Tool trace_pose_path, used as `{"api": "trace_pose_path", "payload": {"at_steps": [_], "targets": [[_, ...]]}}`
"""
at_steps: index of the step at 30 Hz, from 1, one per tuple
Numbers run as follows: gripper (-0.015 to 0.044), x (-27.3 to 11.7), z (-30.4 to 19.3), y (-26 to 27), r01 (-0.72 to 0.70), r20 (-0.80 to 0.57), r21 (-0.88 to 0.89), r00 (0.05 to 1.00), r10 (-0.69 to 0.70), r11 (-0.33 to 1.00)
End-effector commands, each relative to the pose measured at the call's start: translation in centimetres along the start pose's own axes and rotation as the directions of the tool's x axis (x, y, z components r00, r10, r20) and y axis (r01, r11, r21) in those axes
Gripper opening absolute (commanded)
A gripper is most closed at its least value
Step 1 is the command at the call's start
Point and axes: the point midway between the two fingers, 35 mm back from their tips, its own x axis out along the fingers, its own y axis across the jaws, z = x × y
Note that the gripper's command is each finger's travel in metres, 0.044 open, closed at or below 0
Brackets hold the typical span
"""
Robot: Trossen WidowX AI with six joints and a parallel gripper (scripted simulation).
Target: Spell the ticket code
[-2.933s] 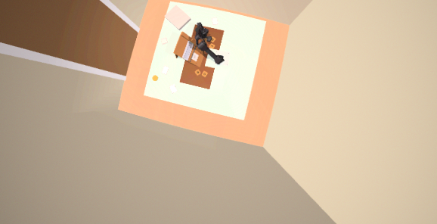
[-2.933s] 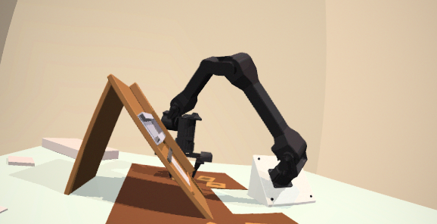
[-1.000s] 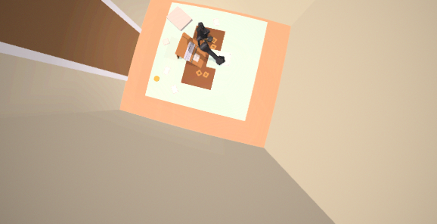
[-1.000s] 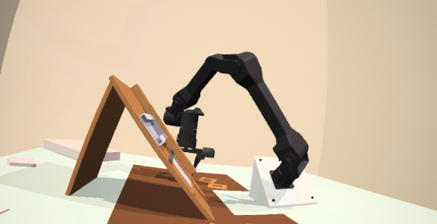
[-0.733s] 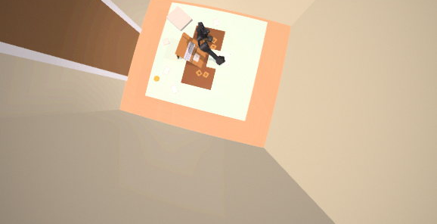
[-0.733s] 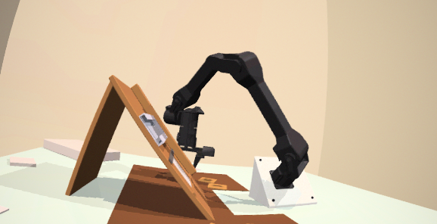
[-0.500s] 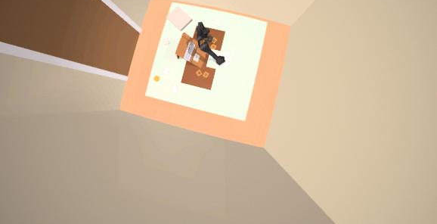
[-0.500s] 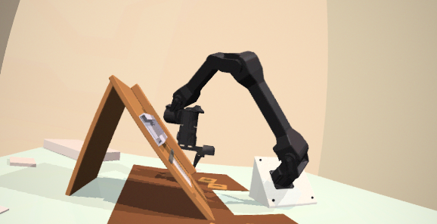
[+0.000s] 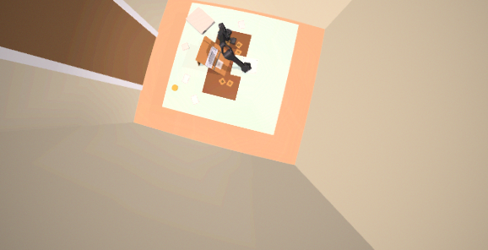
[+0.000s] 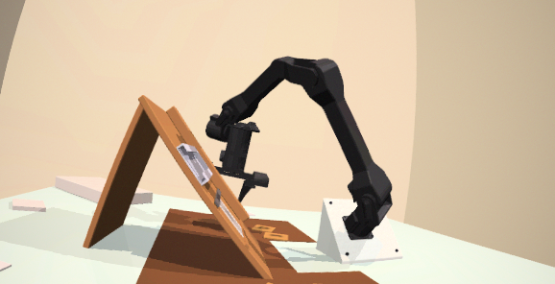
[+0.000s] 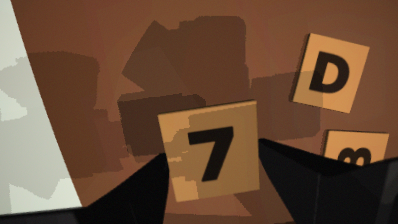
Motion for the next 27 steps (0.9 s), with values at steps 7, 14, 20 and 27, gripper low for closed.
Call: {"api": "trace_pose_path", "payload": {"at_steps": [7,14,20,27], "targets": [[0.0000,-3.8,0.8,1.9,-0.073,0.138,-0.116,0.986,0.089,0.991],[0.0000,-6.6,1.1,3.1,-0.111,0.230,-0.196,0.961,0.156,0.974],[0.0000,-9.3,1.2,4.1,-0.136,0.307,-0.266,0.927,0.217,0.954],[0.0000,-12.4,0.7,5.2,-0.160,0.382,-0.335,0.878,0.289,0.928]]}}
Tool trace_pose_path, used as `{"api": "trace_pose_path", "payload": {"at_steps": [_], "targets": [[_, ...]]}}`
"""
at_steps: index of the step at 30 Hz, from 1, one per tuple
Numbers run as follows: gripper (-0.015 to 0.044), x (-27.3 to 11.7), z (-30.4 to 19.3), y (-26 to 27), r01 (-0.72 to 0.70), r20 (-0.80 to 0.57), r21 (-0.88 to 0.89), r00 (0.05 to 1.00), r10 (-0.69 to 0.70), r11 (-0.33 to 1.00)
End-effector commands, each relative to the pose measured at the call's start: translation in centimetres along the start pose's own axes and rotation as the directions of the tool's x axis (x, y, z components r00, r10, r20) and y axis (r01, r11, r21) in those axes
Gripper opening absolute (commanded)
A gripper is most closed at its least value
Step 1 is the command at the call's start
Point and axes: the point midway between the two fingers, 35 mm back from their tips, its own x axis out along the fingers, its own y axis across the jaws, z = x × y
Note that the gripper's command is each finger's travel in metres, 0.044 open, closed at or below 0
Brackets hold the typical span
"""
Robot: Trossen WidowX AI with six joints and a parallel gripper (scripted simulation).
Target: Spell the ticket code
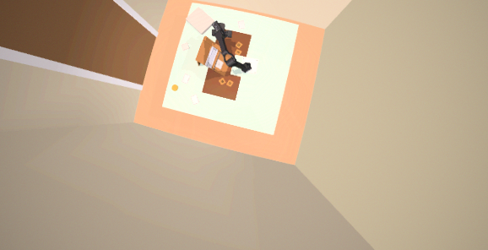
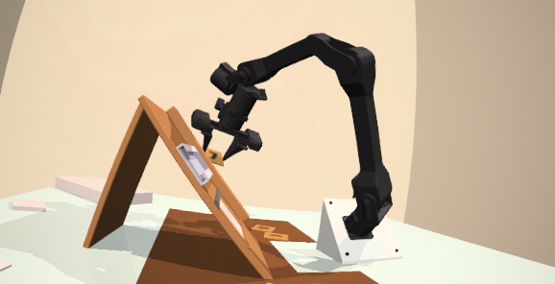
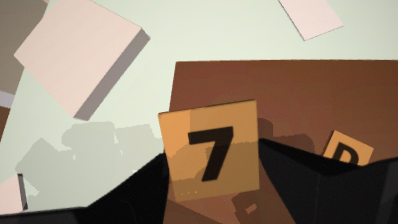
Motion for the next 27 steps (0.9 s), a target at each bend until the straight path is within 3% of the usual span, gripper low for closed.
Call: {"api": "trace_pose_path", "payload": {"at_steps": [1,14,27], "targets": [[0.0000,-1.5,0.3,0.8,-0.027,0.052,-0.029,0.998,0.029,0.999],[0.0000,-6.1,0.4,1.9,-0.088,0.198,-0.104,0.974,0.107,0.991],[0.0000,-12.2,-3.8,8.0,-0.205,0.282,-0.321,0.911,0.300,0.925]]}}
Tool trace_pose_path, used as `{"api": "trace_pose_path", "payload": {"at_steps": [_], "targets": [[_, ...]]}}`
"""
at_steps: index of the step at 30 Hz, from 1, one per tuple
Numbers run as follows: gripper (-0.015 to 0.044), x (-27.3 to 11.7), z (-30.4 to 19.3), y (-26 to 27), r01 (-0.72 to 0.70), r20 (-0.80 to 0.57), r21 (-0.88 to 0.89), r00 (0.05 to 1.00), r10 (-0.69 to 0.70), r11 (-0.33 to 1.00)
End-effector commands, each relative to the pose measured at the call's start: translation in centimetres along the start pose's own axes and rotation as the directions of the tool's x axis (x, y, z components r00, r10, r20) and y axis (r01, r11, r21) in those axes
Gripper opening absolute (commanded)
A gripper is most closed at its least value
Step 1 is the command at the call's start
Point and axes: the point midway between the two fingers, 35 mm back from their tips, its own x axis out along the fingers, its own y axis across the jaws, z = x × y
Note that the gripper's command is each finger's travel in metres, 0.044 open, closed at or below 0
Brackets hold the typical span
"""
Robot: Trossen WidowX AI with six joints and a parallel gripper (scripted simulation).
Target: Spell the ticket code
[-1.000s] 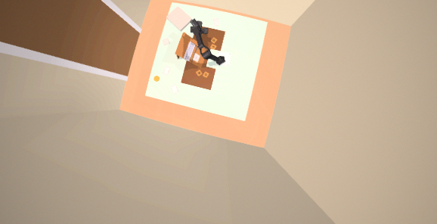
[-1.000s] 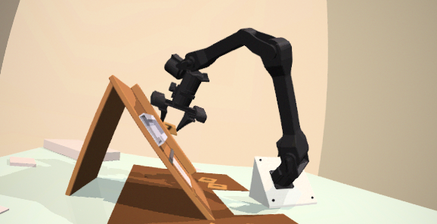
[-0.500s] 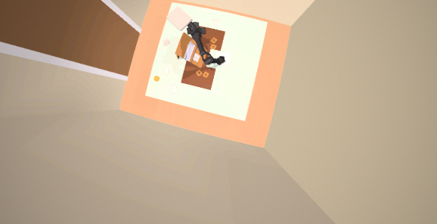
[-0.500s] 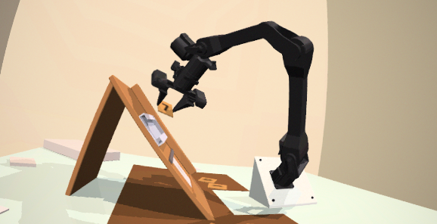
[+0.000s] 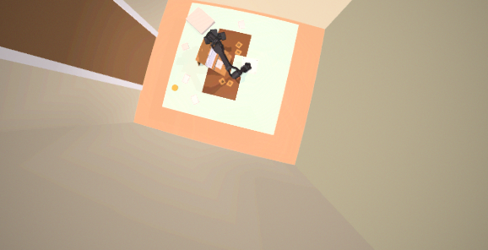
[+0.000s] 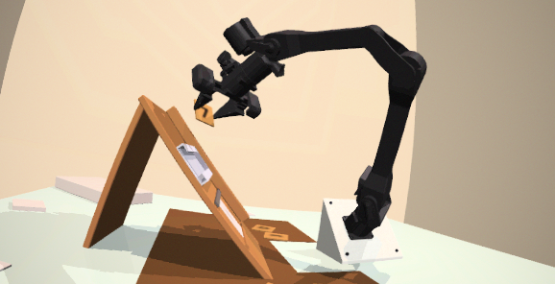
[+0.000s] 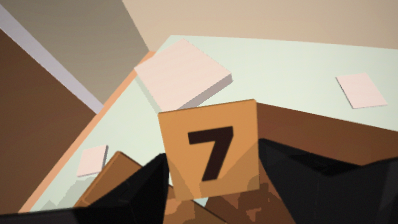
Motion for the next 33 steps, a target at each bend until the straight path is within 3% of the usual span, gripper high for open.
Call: {"api": "trace_pose_path", "payload": {"at_steps": [1,22,33], "targets": [[0.0000,-1.6,-0.3,2.1,-0.061,0.033,-0.052,0.998,0.062,0.997],[0.0000,-9.8,-13.1,12.7,-0.324,-0.123,-0.359,0.946,0.300,0.875],[0.0000,-15.2,-20.6,15.1,-0.482,-0.256,-0.494,0.876,0.409,0.724]]}}
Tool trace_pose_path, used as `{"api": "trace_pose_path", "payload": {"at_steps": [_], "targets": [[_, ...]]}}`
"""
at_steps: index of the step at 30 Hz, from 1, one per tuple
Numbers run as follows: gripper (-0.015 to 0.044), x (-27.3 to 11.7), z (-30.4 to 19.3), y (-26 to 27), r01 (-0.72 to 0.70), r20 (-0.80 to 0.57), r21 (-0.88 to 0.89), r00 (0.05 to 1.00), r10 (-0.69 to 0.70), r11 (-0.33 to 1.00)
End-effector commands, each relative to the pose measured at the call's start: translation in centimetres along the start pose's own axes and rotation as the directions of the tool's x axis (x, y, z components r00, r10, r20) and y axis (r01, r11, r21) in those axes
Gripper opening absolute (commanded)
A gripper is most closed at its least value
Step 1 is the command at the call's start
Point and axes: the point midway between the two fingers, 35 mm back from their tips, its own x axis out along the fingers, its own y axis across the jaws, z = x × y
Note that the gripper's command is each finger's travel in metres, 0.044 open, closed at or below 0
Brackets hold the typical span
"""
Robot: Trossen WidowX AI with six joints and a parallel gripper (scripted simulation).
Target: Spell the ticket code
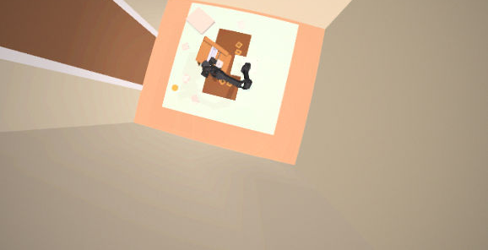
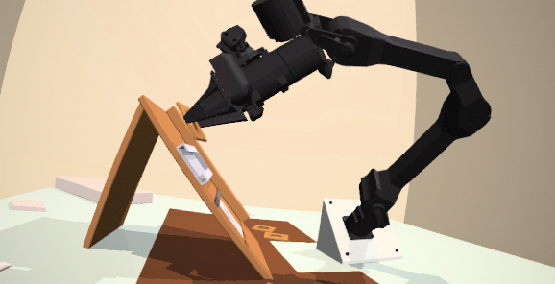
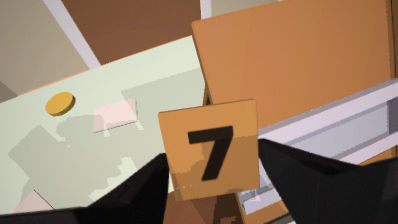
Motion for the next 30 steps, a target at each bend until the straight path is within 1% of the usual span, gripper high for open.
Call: {"api": "trace_pose_path", "payload": {"at_steps": [1,7,11,13,21,30], "targets": [[0.0000,-1.0,-1.9,2.3,-0.061,-0.025,-0.055,0.998,0.060,0.997],[0.0000,-2.7,-5.0,5.5,-0.159,-0.074,-0.119,0.986,0.151,0.980],[0.0000,-2.9,-5.4,5.8,-0.171,-0.080,-0.126,0.984,0.162,0.977],[0.0000,-2.5,-5.4,5.9,-0.171,-0.081,-0.125,0.984,0.161,0.977],[0.0000,1.8,-5.8,6.7,-0.173,-0.078,-0.126,0.983,0.165,0.977],[0.0000,1.8,-5.7,6.8,-0.174,-0.078,-0.126,0.983,0.165,0.977]]}}
